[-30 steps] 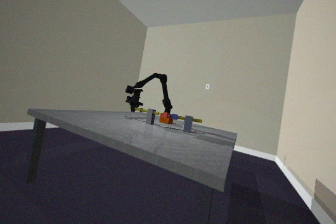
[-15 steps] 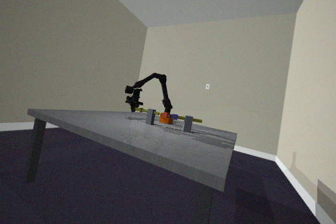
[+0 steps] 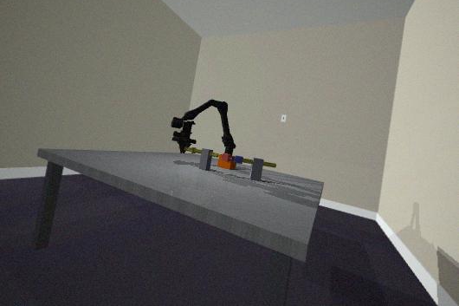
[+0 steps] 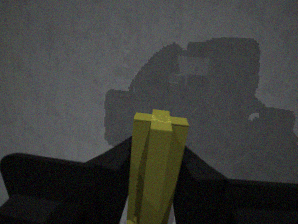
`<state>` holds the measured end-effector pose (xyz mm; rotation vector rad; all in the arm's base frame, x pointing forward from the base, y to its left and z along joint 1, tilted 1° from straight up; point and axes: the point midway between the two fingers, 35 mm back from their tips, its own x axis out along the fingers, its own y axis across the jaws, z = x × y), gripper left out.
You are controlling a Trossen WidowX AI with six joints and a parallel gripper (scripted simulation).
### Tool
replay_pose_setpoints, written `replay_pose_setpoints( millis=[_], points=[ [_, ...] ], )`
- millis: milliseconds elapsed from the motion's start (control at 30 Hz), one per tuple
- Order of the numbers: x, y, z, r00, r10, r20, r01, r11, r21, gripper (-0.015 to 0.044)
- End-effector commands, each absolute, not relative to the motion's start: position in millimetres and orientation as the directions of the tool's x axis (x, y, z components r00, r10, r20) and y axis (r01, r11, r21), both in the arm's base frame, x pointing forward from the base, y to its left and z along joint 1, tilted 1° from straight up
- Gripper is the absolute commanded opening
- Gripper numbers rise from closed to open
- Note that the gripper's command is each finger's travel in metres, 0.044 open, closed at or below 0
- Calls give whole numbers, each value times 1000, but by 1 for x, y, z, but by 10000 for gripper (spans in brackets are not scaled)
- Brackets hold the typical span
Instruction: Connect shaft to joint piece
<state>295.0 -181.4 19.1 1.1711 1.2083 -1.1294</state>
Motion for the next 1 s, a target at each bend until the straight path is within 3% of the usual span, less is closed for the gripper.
replay_pose_setpoints(
  millis=[0, 967],
  points=[
    [295, -174, 18, 33, -2, -999, 997, 69, 33, 0],
    [292, -130, 18, 26, 1, -1000, 997, 67, 26, 0]
  ],
)
